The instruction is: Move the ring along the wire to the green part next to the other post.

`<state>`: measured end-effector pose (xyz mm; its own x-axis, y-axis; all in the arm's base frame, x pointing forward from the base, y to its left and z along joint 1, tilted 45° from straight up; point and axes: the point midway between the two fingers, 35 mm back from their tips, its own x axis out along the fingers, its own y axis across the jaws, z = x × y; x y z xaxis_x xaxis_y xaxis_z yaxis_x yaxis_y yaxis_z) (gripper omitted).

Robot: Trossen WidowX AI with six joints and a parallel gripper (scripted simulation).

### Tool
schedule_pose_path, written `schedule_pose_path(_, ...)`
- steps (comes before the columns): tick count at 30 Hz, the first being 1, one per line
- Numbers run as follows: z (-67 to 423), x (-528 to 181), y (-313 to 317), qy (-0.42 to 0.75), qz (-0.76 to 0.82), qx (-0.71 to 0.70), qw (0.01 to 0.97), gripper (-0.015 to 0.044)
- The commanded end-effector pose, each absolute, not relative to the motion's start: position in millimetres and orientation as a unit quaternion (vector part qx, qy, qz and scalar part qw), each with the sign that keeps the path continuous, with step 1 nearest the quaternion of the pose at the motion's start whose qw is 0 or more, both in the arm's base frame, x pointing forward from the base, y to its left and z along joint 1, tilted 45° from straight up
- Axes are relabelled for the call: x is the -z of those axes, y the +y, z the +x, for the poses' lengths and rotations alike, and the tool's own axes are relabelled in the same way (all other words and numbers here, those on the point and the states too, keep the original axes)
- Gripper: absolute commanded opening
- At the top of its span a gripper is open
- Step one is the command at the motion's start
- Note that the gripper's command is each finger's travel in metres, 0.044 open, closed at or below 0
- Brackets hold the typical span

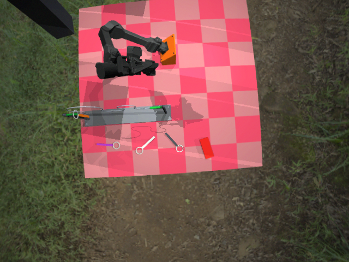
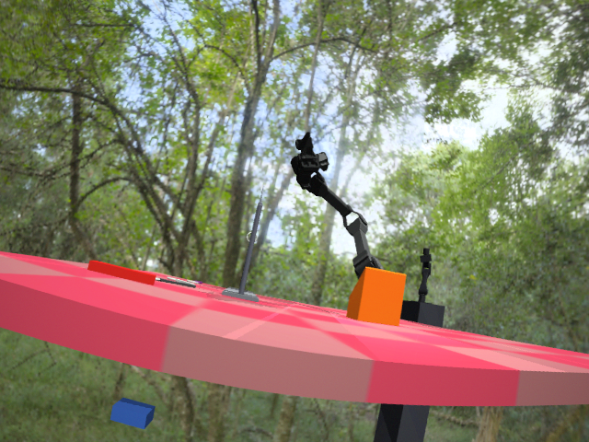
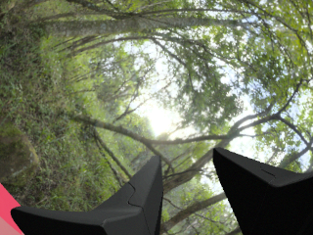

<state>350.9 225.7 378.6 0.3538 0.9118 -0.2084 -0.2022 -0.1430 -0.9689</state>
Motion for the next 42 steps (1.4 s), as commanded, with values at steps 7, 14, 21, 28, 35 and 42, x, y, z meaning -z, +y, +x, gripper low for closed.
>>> schedule_pose_path(7,377,-413,121,-0.235,-0.652,-0.351,0.63,0.016)
schedule_pose_path(14,379,-433,40,-0.169,-0.689,-0.253,0.657,0.016)
schedule_pose_path(21,368,-448,-39,-0.093,-0.712,-0.157,0.678,0.016)
schedule_pose_path(28,357,-453,-98,-0.046,-0.708,-0.089,0.699,0.016)
schedule_pose_path(35,350,-456,-161,-0.021,-0.67,-0.042,0.741,0.016)
schedule_pose_path(42,341,-447,-221,-0.005,-0.616,-0.014,0.788,0.016)
